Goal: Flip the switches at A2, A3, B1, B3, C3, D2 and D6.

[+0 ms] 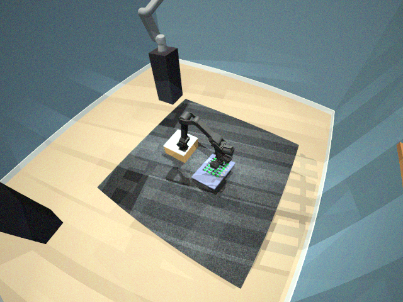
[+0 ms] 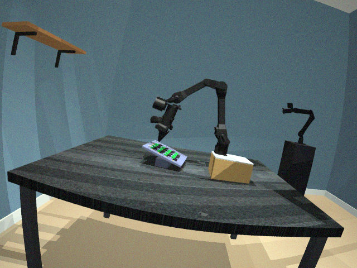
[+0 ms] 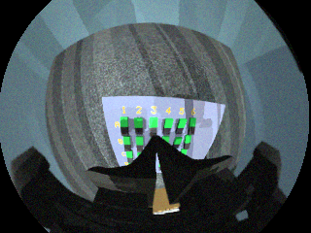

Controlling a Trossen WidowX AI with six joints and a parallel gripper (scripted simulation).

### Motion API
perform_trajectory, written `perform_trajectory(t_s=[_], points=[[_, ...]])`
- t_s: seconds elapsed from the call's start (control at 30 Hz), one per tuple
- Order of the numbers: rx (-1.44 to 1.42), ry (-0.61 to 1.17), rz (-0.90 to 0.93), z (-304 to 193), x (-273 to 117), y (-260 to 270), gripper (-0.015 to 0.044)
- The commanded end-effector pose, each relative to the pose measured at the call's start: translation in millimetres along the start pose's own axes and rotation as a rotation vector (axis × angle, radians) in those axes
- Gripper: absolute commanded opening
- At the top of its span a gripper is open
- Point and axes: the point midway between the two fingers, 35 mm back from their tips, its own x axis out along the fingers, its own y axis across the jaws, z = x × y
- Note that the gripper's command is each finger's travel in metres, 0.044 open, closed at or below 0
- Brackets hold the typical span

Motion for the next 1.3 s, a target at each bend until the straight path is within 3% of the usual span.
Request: perform_trajectory(t_s=[0.0,0.17,0.37,0.57,0.7,1.27], points=[[0.004,-0.046,0.004,5,-32,0,0.0000],[0.005,-0.044,0.005,-2,-32,8,0.0000],[0.006,-0.040,0.009,-54,-29,53,0.0000],[0.006,-0.042,0.009,-54,-27,54,0.0000],[0.006,-0.066,0.009,-53,6,54,0.0000],[0.006,-0.067,0.009,-53,19,54,0.0000]])
